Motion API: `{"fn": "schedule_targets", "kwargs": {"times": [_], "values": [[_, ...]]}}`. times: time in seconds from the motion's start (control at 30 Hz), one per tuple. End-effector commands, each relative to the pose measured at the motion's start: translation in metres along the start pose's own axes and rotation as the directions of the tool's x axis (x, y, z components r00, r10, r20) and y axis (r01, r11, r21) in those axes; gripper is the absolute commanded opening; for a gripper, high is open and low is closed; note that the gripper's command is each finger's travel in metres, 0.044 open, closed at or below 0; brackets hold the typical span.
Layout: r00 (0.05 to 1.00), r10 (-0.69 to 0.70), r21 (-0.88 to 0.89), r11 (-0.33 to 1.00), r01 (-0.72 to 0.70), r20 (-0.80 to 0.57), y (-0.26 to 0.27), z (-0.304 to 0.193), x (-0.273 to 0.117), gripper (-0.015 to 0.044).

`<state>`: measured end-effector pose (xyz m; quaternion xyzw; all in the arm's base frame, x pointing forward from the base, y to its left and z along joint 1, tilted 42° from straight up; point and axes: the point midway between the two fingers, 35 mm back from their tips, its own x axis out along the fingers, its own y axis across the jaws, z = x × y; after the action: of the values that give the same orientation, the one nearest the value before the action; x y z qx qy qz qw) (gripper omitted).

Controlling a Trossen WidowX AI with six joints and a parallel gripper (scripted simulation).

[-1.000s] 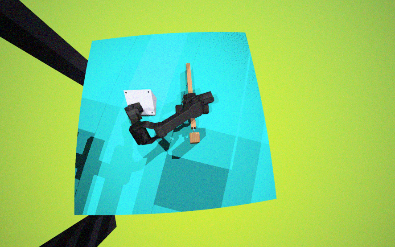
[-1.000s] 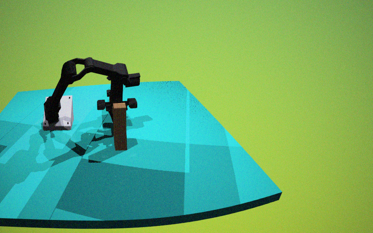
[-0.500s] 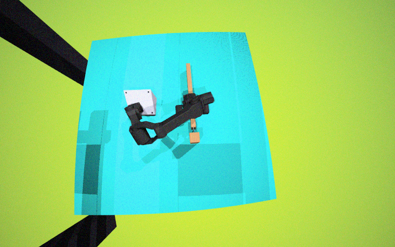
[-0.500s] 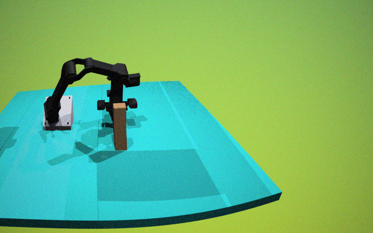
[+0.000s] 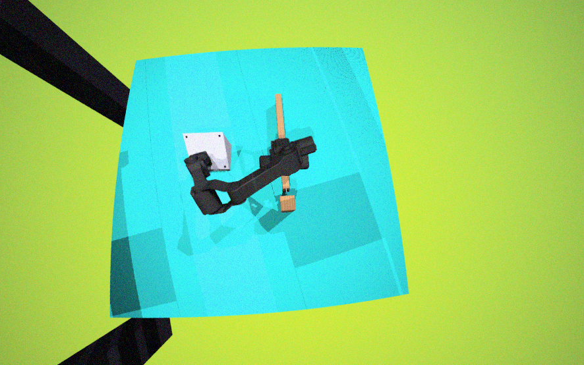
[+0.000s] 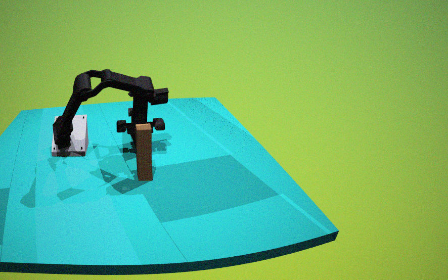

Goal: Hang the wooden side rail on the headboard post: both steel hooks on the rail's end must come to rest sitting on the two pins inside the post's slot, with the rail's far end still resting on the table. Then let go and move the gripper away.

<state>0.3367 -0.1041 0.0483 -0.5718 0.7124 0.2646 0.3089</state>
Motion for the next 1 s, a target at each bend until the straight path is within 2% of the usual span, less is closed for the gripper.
{"fn": "schedule_targets", "kwargs": {"times": [0.0, 0.97], "values": [[1.000, -0.005, -0.004, 1.000, 0.005, 0.001, -0.0004, -0.0004, -0.0014, 0.0000], [1.000, -0.005, -0.004, 1.000, 0.005, 0.001, -0.0016, -0.0035, -0.0025, 0.0000]]}}
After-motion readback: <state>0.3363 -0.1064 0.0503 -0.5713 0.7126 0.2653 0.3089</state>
